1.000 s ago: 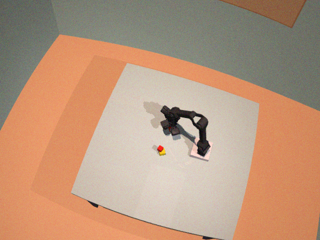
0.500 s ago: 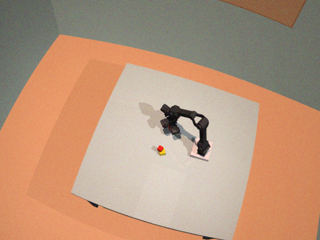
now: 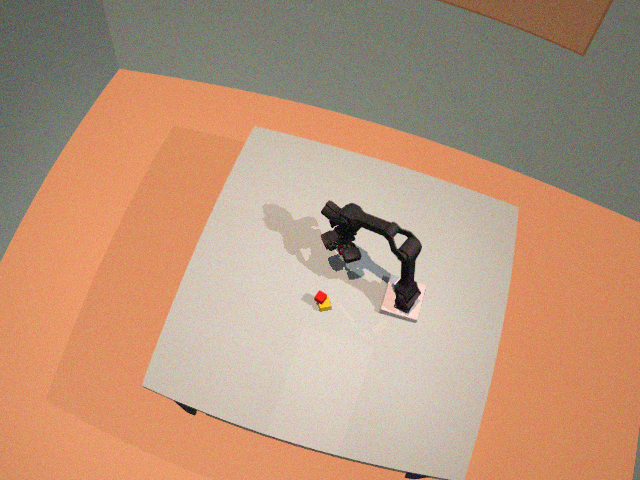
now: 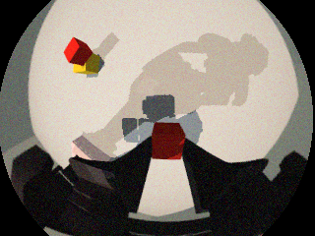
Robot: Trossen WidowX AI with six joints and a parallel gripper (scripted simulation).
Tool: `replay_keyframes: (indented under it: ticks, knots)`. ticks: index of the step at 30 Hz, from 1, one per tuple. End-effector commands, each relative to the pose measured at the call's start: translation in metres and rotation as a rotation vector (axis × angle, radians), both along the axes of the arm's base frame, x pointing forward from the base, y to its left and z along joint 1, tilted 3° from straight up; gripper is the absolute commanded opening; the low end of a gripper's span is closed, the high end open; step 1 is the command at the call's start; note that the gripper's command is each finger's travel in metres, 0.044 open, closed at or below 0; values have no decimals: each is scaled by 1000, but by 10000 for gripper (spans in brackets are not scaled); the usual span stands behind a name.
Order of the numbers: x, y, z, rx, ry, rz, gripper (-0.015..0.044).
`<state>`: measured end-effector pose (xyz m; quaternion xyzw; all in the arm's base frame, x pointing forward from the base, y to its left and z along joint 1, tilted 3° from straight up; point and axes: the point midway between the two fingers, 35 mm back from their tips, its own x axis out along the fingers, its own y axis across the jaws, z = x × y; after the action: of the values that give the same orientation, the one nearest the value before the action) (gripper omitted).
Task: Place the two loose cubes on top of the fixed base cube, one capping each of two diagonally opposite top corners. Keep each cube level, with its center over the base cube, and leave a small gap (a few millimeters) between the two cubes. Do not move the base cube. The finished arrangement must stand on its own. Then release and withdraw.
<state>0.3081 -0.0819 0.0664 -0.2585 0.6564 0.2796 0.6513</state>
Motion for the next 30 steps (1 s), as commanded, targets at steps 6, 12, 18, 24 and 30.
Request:
replay_keyframes:
  ticks: [6,12,18,24,30]
  knots:
    - [-3,-1,32,-5,1,3,105]
    - [-5,0,43,-5,1,3,105]
    - [-2,14,43,-7,1,-56,105]
    - [0,33,43,-10,0,-136,105]
    - [1,52,43,-12,-2,-216,105]
